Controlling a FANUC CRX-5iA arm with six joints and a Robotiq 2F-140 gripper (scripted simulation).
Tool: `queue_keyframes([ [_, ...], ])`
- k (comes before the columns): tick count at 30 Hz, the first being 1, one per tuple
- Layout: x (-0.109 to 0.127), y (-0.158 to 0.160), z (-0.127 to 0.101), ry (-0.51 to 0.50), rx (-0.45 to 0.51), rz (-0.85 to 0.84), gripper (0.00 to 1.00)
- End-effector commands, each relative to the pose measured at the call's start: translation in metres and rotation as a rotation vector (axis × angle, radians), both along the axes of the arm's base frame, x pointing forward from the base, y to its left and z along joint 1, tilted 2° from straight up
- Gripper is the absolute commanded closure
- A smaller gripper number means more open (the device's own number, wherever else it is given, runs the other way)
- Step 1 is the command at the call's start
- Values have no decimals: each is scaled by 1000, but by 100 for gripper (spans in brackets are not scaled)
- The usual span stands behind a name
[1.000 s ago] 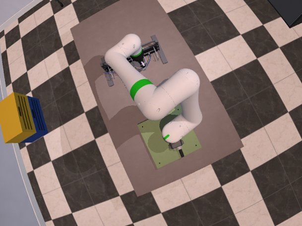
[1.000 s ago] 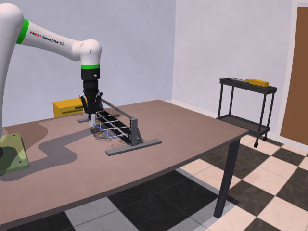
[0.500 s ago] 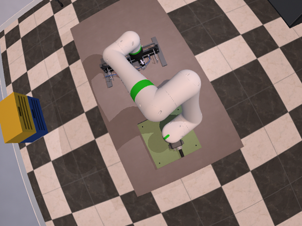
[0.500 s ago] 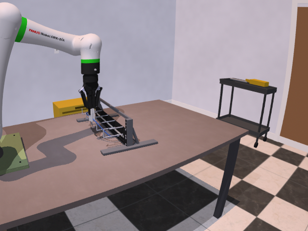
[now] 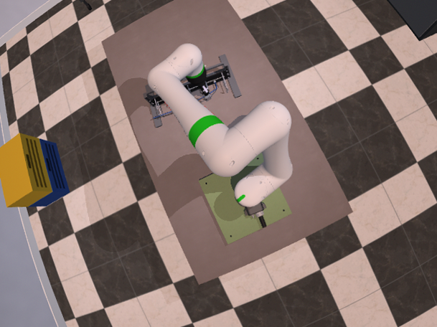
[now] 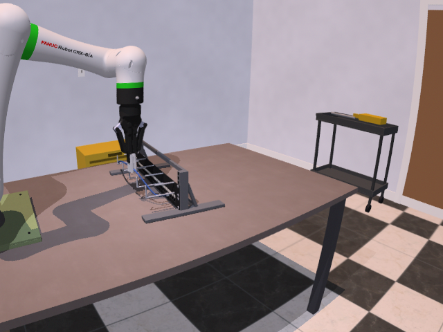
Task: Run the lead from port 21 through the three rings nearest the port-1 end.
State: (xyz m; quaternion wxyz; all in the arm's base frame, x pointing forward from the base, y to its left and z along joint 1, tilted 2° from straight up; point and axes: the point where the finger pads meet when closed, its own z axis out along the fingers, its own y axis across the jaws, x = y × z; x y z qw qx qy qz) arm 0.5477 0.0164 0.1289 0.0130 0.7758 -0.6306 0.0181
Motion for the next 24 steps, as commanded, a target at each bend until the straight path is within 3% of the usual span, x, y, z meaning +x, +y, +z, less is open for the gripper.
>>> queue_keyframes([
  [1,4,2,2,-1,2,-14,100],
  [7,52,12,2,-9,4,-198,100],
  [24,53,13,2,-9,4,-200,100],
])
